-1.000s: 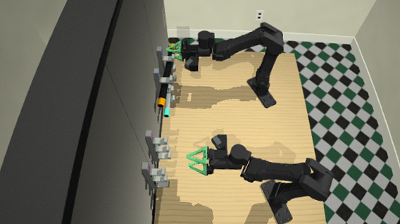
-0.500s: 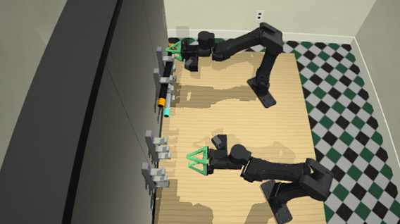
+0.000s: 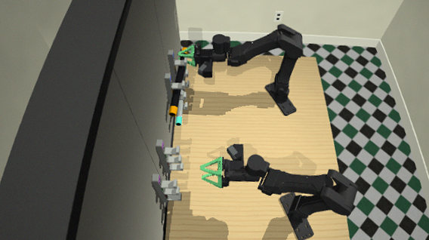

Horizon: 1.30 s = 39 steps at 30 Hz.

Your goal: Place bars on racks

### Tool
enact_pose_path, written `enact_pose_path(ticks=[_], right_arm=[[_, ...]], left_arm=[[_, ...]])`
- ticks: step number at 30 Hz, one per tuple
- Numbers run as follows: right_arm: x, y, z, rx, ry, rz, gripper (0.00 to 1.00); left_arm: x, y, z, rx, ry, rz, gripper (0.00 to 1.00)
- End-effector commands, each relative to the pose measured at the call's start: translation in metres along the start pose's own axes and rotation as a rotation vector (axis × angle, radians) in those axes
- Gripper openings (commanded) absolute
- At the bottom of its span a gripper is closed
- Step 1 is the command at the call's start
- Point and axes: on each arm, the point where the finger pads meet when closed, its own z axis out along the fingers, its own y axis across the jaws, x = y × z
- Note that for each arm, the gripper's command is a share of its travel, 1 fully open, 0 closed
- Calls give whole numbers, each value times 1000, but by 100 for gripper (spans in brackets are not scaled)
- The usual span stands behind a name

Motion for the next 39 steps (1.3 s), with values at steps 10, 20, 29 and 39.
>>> enact_pose_path(ticks=[10,20,29,39], right_arm=[[-3,-9,0,56,1,29,0],[-3,-5,0,56,1,29,0],[-3,-2,0,56,1,29,0],[-3,2,1,56,1,29,0]], left_arm=[[4,6,-3,-17,3,-9,100],[4,6,-3,-17,3,-9,100],[4,6,-3,-17,3,-9,100],[4,6,-3,-17,3,-9,100]])
